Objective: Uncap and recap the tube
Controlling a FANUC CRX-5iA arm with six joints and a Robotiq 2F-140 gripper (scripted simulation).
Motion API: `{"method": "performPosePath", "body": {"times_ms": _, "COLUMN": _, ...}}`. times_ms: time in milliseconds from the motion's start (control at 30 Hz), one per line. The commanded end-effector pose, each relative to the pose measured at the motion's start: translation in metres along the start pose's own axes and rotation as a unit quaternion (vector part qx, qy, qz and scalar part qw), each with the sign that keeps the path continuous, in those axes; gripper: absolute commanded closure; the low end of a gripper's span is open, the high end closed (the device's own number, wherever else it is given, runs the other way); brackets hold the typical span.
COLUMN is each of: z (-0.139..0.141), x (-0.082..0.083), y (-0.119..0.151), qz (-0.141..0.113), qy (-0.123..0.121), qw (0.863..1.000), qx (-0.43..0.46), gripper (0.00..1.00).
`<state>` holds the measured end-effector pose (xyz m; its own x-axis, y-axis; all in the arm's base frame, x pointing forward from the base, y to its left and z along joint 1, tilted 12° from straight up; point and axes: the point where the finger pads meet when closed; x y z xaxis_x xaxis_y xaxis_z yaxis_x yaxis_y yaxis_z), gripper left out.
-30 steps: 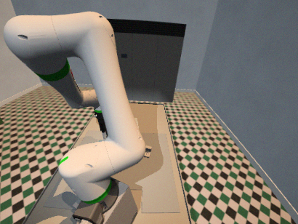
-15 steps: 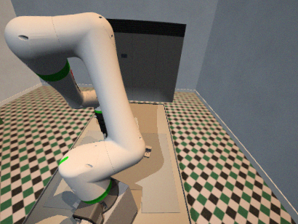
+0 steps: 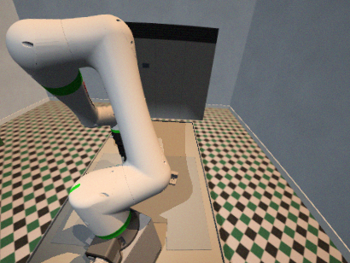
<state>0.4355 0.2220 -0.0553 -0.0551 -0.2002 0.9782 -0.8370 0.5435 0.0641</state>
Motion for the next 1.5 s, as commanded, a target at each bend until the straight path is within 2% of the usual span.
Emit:
{"method": "performPosePath", "body": {"times_ms": 0, "z": -0.0002, "x": -0.0001, "y": 0.0001, "qz": 0.002, "qy": 0.001, "qw": 0.999, "qx": -0.036, "gripper": 1.0}}
{"method": "performPosePath", "body": {"times_ms": 267, "z": -0.0002, "x": -0.0005, "y": 0.0001, "qz": 0.002, "qy": 0.001, "qw": 0.986, "qx": -0.168, "gripper": 1.0}}
{"method": "performPosePath", "body": {"times_ms": 500, "z": -0.0002, "x": -0.0009, "y": 0.0001, "qz": 0.002, "qy": 0.0, "qw": 0.959, "qx": -0.282, "gripper": 1.0}}
{"method": "performPosePath", "body": {"times_ms": 567, "z": -0.0002, "x": -0.0009, "y": 0.0001, "qz": 0.002, "qy": 0.0, "qw": 0.959, "qx": -0.282, "gripper": 1.0}}
{"method": "performPosePath", "body": {"times_ms": 700, "z": -0.0002, "x": -0.001, "y": 0.0001, "qz": 0.002, "qy": 0.0, "qw": 0.941, "qx": -0.338, "gripper": 1.0}}
{"method": "performPosePath", "body": {"times_ms": 833, "z": -0.0002, "x": -0.001, "y": 0.0001, "qz": 0.002, "qy": 0.0, "qw": 0.941, "qx": -0.338, "gripper": 1.0}}
{"method": "performPosePath", "body": {"times_ms": 867, "z": -0.0002, "x": -0.001, "y": 0.0001, "qz": 0.002, "qy": 0.0, "qw": 0.941, "qx": -0.338, "gripper": 0.65}}
{"method": "performPosePath", "body": {"times_ms": 1267, "z": -0.0002, "x": -0.001, "y": 0.0001, "qz": 0.002, "qy": 0.0, "qw": 0.941, "qx": -0.338, "gripper": 0.65}}
{"method": "performPosePath", "body": {"times_ms": 1467, "z": -0.0002, "x": -0.0001, "y": 0.0001, "qz": 0.002, "qy": 0.001, "qw": 0.975, "qx": -0.223, "gripper": 0.65}}
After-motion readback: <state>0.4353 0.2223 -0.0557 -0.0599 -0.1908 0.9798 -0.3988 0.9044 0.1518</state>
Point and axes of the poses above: the point where the finger pads meet when closed, its own x axis back along the fingers, its own z axis across the jaws, y = z × x, and after that the axes turned 1 degree about x, right-handed
